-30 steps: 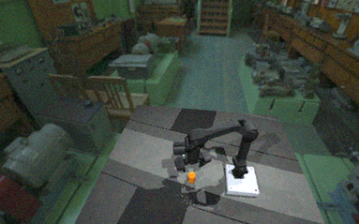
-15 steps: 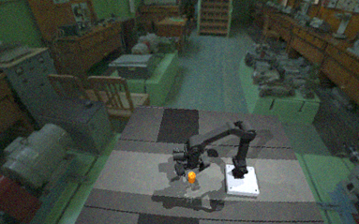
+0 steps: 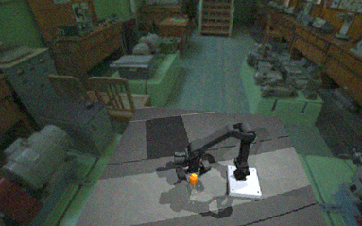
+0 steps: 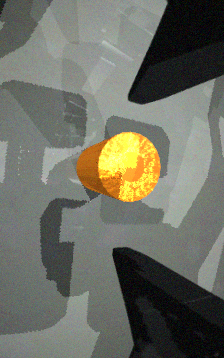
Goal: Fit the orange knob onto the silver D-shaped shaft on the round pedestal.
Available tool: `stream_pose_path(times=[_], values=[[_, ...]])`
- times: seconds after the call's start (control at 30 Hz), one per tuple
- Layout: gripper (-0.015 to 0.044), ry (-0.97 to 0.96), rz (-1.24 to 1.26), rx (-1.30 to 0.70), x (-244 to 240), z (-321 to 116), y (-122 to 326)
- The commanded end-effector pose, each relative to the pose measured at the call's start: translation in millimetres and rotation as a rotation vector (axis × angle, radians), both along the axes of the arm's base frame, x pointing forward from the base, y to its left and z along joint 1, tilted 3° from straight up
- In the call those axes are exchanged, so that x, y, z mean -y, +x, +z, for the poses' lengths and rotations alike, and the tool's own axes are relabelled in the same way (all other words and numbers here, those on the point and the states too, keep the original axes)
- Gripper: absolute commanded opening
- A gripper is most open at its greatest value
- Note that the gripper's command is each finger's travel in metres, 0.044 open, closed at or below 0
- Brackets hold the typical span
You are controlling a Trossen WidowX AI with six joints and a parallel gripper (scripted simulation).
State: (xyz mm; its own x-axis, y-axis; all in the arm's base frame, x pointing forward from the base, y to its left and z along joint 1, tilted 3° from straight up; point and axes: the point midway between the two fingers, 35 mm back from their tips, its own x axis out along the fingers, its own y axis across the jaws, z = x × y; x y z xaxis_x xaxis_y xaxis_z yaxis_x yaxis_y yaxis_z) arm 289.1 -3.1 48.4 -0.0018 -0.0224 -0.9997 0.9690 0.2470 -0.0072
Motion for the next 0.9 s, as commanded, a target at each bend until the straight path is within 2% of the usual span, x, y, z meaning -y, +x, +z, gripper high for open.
stream_pose_path(times=[0.0, 0.87], values=[[0.0440, -0.003, -0.001, -0.008, 1, -9, -2], [0.0440, -0.003, -0.001, -0.009, 2, -48, -5]])
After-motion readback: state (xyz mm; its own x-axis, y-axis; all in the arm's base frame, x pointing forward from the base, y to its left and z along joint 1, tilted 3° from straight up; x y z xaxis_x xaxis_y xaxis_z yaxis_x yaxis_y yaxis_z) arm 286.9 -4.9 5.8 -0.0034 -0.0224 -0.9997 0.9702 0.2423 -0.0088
